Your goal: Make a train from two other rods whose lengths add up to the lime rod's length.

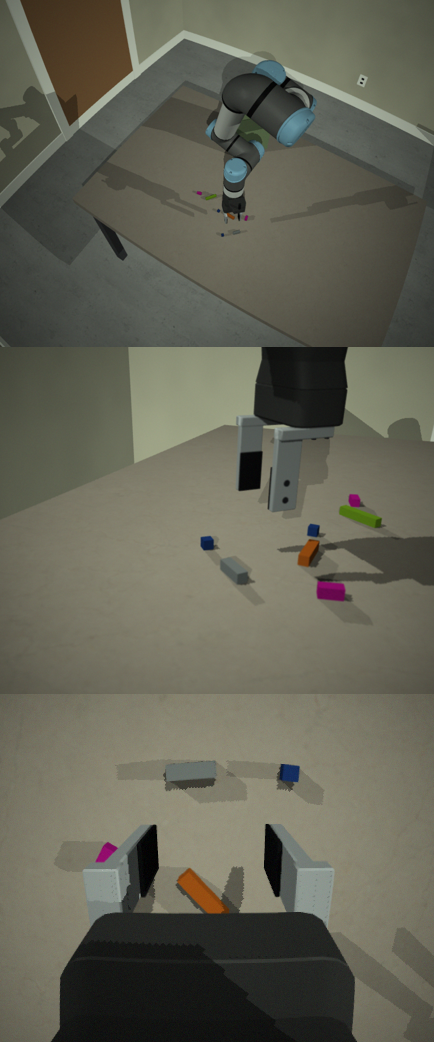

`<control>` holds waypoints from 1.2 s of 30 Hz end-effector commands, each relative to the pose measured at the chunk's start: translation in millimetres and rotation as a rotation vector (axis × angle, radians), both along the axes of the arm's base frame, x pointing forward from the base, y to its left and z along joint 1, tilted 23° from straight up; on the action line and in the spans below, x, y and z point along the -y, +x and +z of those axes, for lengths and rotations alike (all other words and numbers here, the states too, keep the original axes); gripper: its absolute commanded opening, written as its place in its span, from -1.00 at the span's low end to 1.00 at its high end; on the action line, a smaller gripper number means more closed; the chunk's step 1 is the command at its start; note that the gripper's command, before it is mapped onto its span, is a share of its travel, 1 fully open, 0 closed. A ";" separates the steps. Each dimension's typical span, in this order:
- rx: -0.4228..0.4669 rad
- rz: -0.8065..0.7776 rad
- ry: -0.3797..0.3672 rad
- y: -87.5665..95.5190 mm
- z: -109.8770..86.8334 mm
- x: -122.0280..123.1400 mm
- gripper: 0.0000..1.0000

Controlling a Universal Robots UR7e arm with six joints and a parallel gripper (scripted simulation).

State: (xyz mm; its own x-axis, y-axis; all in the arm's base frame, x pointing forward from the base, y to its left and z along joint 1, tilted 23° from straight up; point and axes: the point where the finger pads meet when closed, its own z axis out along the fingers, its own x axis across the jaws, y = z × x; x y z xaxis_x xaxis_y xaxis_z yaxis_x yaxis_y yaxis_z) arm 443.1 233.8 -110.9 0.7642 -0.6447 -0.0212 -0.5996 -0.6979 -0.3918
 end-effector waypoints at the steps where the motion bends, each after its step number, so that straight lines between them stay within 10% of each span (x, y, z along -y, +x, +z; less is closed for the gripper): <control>1: 0.001 0.000 0.000 0.3 0.4 0.0 1.00; 36: 0.012 0.031 -0.008 0.2 0.3 1.7 1.00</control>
